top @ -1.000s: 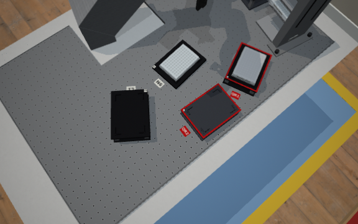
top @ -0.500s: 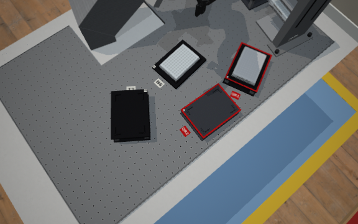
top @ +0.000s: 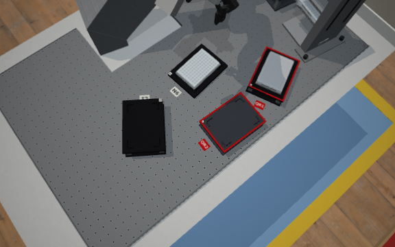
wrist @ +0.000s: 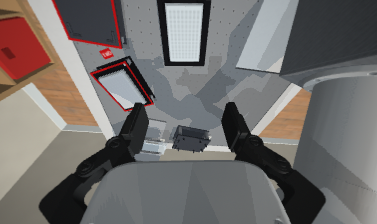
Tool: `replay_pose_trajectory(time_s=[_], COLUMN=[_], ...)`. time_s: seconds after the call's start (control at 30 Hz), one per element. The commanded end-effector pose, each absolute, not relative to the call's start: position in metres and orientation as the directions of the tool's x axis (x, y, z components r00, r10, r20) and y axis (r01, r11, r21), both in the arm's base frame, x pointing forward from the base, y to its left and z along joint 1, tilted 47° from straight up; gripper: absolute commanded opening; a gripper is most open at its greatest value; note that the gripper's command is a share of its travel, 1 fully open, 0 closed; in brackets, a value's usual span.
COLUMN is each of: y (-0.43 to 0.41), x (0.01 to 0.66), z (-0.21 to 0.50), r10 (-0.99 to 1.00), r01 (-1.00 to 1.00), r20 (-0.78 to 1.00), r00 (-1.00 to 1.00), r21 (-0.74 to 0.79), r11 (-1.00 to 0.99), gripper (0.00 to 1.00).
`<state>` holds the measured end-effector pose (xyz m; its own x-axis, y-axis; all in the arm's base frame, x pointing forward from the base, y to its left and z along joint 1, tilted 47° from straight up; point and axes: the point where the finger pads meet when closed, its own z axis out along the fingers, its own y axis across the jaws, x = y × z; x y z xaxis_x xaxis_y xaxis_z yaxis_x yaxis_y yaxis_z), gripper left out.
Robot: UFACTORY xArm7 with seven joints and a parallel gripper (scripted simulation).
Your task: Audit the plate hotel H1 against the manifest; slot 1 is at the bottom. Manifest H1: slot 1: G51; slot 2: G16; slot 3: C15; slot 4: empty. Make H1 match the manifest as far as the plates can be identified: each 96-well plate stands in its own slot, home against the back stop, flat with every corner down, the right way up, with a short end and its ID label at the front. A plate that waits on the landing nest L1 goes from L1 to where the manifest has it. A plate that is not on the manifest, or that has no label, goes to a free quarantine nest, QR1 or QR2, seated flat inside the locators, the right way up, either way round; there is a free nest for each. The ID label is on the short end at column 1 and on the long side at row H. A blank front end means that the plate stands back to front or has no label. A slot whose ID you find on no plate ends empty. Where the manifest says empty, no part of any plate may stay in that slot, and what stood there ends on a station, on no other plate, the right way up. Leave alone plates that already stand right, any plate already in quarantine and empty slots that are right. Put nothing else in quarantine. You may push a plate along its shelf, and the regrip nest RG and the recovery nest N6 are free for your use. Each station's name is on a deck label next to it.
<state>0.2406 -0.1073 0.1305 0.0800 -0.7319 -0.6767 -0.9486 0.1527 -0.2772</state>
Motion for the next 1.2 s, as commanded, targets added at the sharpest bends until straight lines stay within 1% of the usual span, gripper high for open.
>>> replay_pose_trajectory(time_s=[0.0, 1.17], y=[-0.105, -0.071], x=[0.243, 0.259], z=[0.127, 0.091], r10=[-0.734, -0.734], r01=[-0.948, -0.948], r20=[-0.675, -0.675], r00=[0.079, 0.079], r21=[-0.279, -0.279], r11=[0.155, 0.155], gripper=[1.0, 1.0])
